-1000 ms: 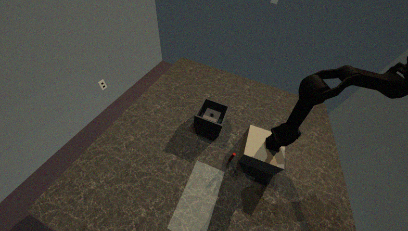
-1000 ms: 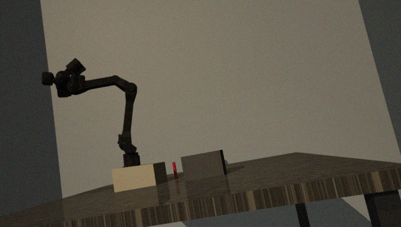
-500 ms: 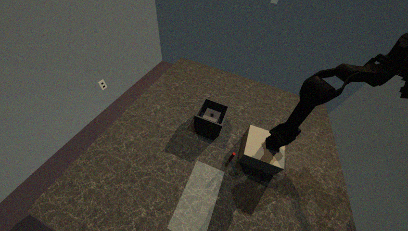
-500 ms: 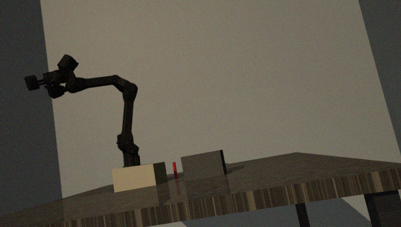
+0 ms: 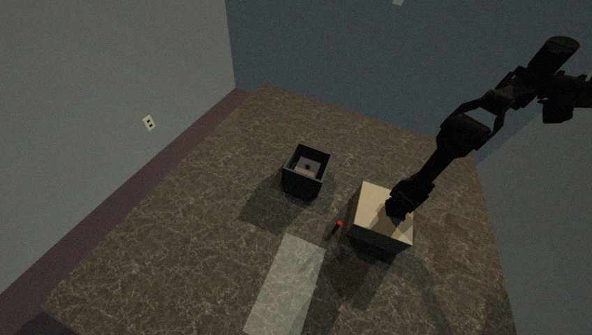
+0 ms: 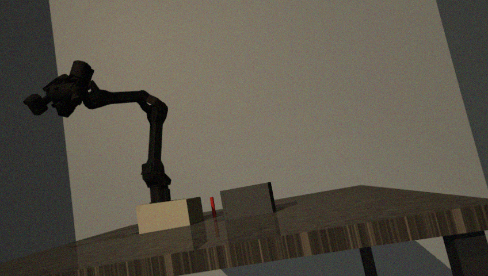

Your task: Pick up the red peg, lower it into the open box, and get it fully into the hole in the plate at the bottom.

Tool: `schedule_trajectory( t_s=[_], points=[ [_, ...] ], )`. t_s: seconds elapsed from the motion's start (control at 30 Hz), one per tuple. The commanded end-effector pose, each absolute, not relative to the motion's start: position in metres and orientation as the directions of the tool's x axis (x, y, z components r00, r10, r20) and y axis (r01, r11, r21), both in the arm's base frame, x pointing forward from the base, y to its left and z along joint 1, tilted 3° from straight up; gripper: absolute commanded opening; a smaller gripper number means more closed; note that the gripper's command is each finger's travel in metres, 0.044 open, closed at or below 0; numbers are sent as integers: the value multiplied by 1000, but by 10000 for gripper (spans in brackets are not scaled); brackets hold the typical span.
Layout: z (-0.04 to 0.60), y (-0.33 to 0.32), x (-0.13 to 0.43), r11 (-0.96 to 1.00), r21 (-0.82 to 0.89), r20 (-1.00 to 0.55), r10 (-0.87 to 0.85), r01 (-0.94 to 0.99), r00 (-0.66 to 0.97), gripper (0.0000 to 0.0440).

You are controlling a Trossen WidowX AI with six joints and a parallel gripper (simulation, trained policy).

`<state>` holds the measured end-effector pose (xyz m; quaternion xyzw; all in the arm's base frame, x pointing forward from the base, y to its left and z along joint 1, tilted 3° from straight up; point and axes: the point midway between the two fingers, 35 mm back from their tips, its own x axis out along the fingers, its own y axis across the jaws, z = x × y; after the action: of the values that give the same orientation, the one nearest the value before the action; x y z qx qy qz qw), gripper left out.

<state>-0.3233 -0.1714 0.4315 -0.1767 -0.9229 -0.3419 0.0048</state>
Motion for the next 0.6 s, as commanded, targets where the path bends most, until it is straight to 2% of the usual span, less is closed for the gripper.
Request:
schedule_trajectory(
  t_s=[0.0, 0.57],
  points=[
    [428, -195, -313, 675, 692, 120, 241, 255, -963, 440],
    [405, -301, -228, 366, 930, 34, -197, -41, -980, 440]
  ],
)
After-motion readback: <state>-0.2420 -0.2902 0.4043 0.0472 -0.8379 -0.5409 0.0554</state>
